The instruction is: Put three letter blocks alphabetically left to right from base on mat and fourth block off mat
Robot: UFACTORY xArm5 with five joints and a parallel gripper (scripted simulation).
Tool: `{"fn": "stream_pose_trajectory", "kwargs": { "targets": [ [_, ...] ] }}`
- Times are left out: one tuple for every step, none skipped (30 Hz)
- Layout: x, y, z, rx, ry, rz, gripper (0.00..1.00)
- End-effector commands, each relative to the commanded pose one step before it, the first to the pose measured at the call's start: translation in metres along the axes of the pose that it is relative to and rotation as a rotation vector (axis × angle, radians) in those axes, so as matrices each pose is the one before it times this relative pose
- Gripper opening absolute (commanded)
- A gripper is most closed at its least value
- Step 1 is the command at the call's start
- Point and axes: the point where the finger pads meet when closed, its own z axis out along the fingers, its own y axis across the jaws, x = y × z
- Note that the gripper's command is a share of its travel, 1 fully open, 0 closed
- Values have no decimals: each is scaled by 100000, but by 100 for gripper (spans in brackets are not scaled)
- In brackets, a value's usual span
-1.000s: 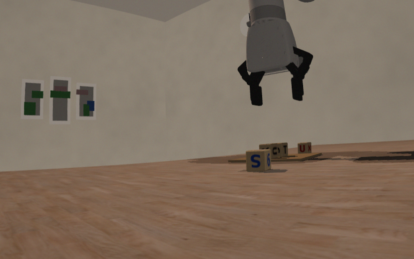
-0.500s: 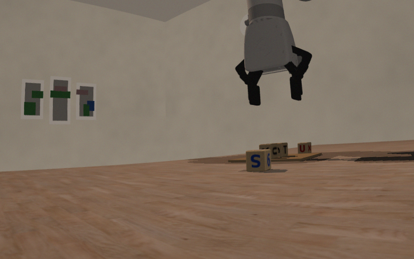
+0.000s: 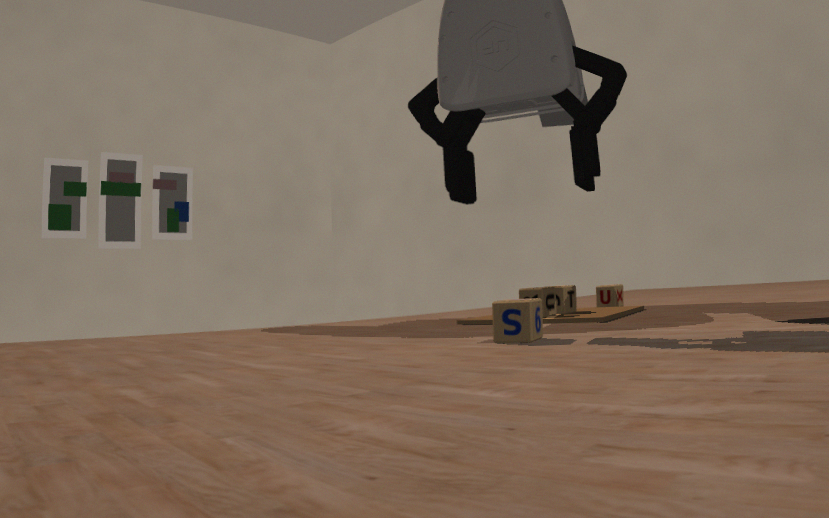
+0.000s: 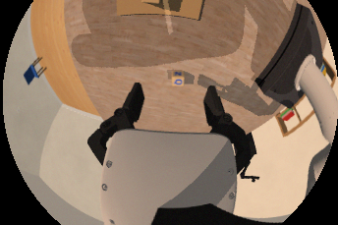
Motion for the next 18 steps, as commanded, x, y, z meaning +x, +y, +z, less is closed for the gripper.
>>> {"fn": "stream_pose_trajectory", "kwargs": {
  "targets": [
    [-4007, 996, 159, 433, -62, -4586, 100],
    [0, 0, 0, 0, 0, 0, 63],
    [0, 0, 0, 0, 0, 0, 63],
    [0, 0, 0, 0, 0, 0, 63],
    [0, 0, 0, 0, 0, 0, 63],
    [0, 0, 0, 0, 0, 0, 63],
    [0, 0, 0, 0, 0, 0, 63],
    [0, 0, 0, 0, 0, 0, 63],
    [0, 0, 0, 0, 0, 0, 63],
    [0, 0, 0, 0, 0, 0, 63],
    [0, 0, 0, 0, 0, 0, 63],
    [0, 0, 0, 0, 0, 0, 63],
    [0, 0, 0, 0, 0, 0, 63],
    [0, 0, 0, 0, 0, 0, 63],
    [0, 0, 0, 0, 0, 0, 63],
    [0, 0, 0, 0, 0, 0, 63],
    [0, 0, 0, 0, 0, 0, 63],
    [0, 0, 0, 0, 0, 0, 63]
  ]
}}
